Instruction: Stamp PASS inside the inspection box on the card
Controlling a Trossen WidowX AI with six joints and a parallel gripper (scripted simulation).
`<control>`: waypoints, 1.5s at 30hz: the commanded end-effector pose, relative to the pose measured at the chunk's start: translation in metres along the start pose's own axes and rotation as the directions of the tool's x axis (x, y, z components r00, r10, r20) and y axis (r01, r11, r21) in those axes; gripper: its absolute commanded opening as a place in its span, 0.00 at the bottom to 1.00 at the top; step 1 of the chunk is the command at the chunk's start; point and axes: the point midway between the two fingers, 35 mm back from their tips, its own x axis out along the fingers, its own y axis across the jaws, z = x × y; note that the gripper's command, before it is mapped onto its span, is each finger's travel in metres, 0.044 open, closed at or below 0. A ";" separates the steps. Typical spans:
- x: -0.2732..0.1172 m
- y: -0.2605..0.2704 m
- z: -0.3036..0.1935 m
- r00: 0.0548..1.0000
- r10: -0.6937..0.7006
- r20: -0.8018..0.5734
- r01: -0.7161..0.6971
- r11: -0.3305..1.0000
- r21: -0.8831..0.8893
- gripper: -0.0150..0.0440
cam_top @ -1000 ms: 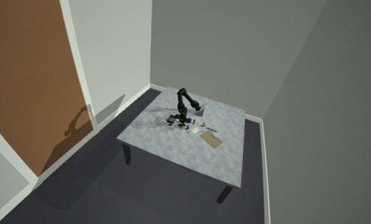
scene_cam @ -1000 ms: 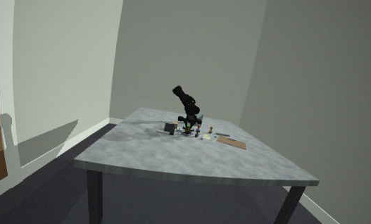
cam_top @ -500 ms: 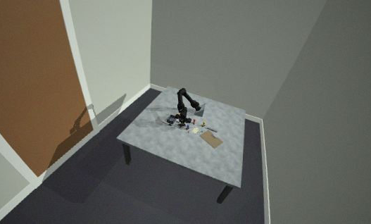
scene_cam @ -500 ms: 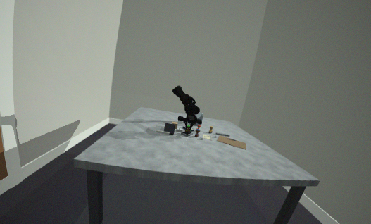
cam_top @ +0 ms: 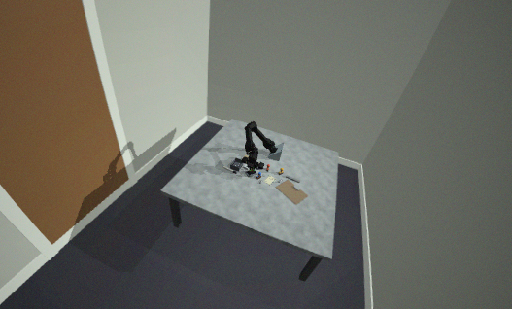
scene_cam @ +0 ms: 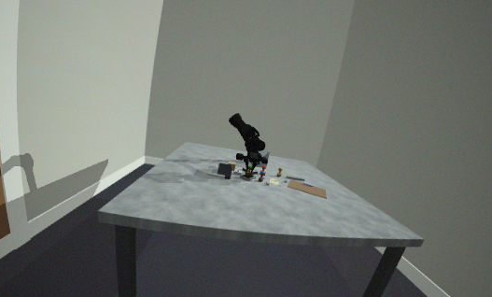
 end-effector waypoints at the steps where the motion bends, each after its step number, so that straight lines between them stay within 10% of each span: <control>1: -0.002 -0.001 0.000 1.000 -0.002 0.000 0.002 1.000 0.005 0.25; 34: -0.050 0.001 0.000 1.000 0.000 -0.001 0.000 1.000 -0.001 0.25; 45: -0.051 0.056 0.009 1.000 0.013 -0.002 -0.013 0.936 -0.352 0.25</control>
